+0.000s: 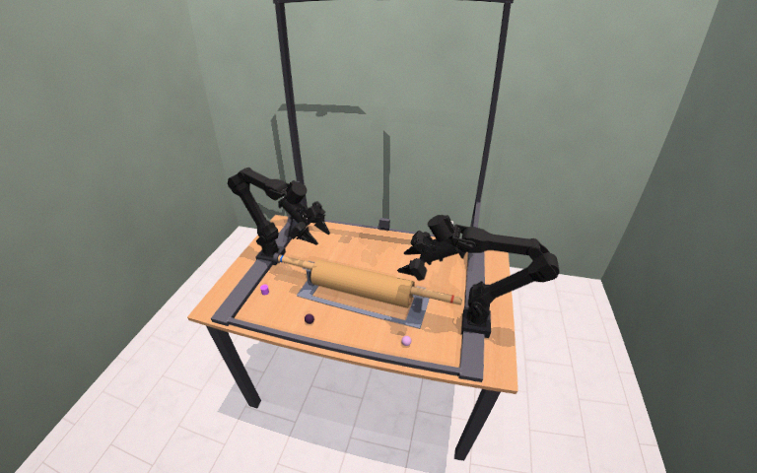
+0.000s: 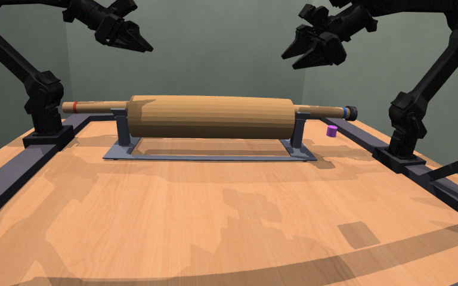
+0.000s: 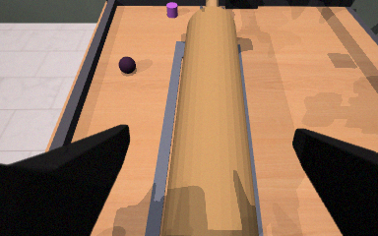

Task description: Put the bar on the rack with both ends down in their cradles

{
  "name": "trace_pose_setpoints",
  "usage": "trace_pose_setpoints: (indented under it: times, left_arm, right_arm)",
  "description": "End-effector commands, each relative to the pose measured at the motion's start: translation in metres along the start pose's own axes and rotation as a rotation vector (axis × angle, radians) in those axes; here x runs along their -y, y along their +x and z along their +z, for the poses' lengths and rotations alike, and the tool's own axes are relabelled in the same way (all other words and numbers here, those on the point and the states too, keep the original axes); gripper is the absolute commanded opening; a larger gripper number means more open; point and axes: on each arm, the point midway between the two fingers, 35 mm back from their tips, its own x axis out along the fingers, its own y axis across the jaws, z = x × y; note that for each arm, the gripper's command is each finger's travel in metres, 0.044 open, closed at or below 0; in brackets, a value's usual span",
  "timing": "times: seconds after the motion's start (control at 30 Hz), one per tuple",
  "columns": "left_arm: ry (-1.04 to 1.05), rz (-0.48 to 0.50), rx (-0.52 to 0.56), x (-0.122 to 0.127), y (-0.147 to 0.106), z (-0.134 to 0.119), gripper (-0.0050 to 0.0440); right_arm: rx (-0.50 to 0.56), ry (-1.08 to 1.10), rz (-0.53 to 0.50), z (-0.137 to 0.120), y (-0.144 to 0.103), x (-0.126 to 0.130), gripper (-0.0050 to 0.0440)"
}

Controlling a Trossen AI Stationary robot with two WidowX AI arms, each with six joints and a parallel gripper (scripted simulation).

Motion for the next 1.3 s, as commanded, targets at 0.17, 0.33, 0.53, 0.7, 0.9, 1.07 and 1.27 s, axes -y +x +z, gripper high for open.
trace_pose_setpoints:
  times: [0.17,0.33,0.53,0.7,0.9,1.07,1.27]
  left_arm:
    - [-0.003,0.021,0.148,-0.006,0.009,0.029,0.0440]
    - [-0.005,0.034,0.307,-0.010,0.007,0.061,0.0440]
    - [-0.004,0.048,0.462,-0.015,0.001,0.089,0.0440]
    - [-0.004,0.052,0.493,-0.016,0.000,0.094,0.0440]
    - [-0.001,0.064,0.615,-0.019,-0.011,0.115,0.0440]
    - [-0.001,0.066,0.640,-0.020,-0.013,0.119,0.0440]
    - [0.001,0.060,0.657,-0.018,-0.023,0.127,0.0440]
  right_arm:
    - [0.196,0.012,0.006,0.029,-0.006,-0.017,0.0440]
    - [0.378,0.042,0.034,0.057,-0.020,-0.033,0.0440]
    - [0.561,0.082,0.081,0.080,-0.040,-0.050,0.0440]
    - [0.599,0.092,0.094,0.085,-0.045,-0.054,0.0440]
    - [0.737,0.129,0.150,0.099,-0.067,-0.066,0.0440]
    - [0.765,0.137,0.162,0.102,-0.071,-0.069,0.0440]
    - [0.760,0.124,0.151,0.106,-0.073,-0.065,0.0440]
